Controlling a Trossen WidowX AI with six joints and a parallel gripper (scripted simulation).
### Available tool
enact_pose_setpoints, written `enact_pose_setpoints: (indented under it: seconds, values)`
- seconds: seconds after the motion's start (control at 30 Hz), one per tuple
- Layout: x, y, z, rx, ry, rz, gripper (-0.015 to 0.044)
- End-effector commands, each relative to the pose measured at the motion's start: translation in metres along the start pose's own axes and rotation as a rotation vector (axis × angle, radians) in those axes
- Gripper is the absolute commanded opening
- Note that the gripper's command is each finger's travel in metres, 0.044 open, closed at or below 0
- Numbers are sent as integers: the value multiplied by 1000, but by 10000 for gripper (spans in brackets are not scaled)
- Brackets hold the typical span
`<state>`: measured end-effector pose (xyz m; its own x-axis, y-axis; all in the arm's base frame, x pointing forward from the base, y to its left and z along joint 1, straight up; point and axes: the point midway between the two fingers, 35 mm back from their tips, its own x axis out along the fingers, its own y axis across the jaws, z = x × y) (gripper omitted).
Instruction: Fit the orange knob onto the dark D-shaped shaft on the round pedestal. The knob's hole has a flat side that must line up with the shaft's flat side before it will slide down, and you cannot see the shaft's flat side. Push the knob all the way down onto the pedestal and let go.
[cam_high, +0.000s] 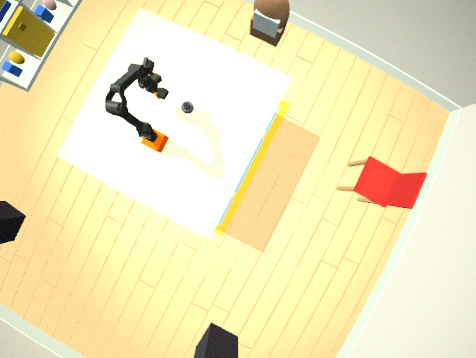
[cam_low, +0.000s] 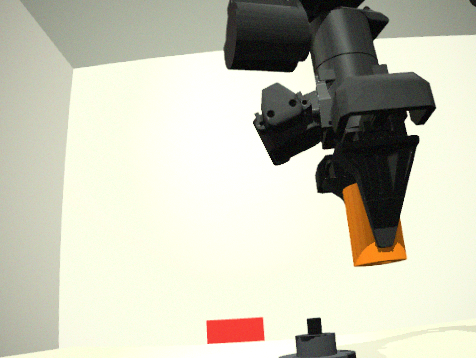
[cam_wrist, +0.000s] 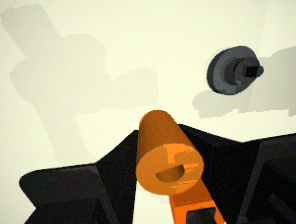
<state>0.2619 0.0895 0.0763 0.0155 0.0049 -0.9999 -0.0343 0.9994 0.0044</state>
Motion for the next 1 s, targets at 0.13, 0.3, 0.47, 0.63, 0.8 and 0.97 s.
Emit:
enact_pose_setpoints:
  seconds: [0.13,0.3,0.47,0.63,0.8,0.97]
  values:
    - [-39,-2,-5,4,-14,1,0]
    - [-38,-5,-4,4,-12,-1,0]
    - [-33,-17,0,6,-3,-9,0]
    - [-29,-30,7,8,-3,-11,0]
    - [-25,-42,14,10,-5,-11,0]
    - [-21,-55,20,9,-6,-11,0]
